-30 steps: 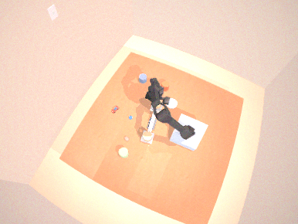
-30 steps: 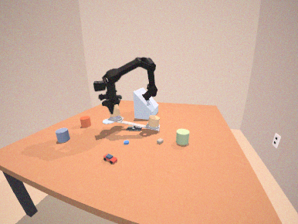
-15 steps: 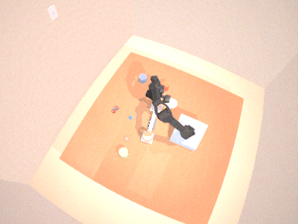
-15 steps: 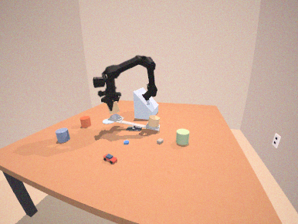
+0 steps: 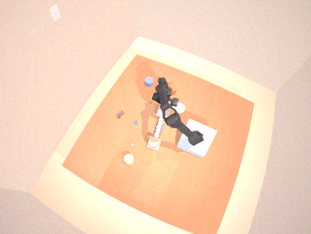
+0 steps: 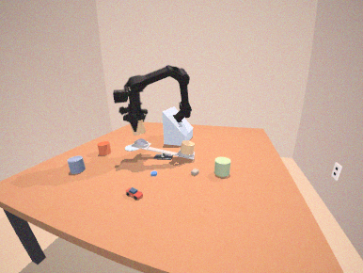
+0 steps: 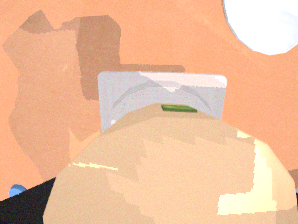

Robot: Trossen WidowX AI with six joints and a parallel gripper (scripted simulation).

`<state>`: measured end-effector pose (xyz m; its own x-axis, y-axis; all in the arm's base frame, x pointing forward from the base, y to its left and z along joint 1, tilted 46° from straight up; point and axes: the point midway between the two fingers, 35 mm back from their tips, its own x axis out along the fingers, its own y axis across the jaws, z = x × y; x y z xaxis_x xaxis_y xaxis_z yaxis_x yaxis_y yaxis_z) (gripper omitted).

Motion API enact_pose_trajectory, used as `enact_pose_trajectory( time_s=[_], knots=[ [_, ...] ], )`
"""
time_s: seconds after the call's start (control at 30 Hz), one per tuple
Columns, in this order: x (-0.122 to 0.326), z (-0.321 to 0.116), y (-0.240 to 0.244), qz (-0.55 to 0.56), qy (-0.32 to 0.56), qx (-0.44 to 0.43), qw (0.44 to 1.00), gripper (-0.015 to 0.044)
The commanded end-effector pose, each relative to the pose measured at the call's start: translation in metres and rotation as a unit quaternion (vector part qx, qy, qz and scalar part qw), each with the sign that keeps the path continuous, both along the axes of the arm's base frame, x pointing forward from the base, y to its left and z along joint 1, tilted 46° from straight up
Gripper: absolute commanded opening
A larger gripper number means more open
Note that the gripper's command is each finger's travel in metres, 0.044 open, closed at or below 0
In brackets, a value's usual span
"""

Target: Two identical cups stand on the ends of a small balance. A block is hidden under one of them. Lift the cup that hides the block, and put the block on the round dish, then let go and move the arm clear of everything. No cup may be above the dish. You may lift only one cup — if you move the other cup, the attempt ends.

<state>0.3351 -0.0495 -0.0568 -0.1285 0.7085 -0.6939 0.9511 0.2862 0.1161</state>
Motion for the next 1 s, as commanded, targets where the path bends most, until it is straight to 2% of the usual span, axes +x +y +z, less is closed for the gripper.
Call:
enact_pose_trajectory(
  time_s=[0.0, 0.97],
  knots=[
    [0.0022, 0.0070, -0.0080, 0.001, -0.007, -0.005, 1.000, 0.0000],
    [-0.0004, 0.0085, -0.0076, 0.000, 0.000, 0.001, 1.000, 0.0000]
  ],
)
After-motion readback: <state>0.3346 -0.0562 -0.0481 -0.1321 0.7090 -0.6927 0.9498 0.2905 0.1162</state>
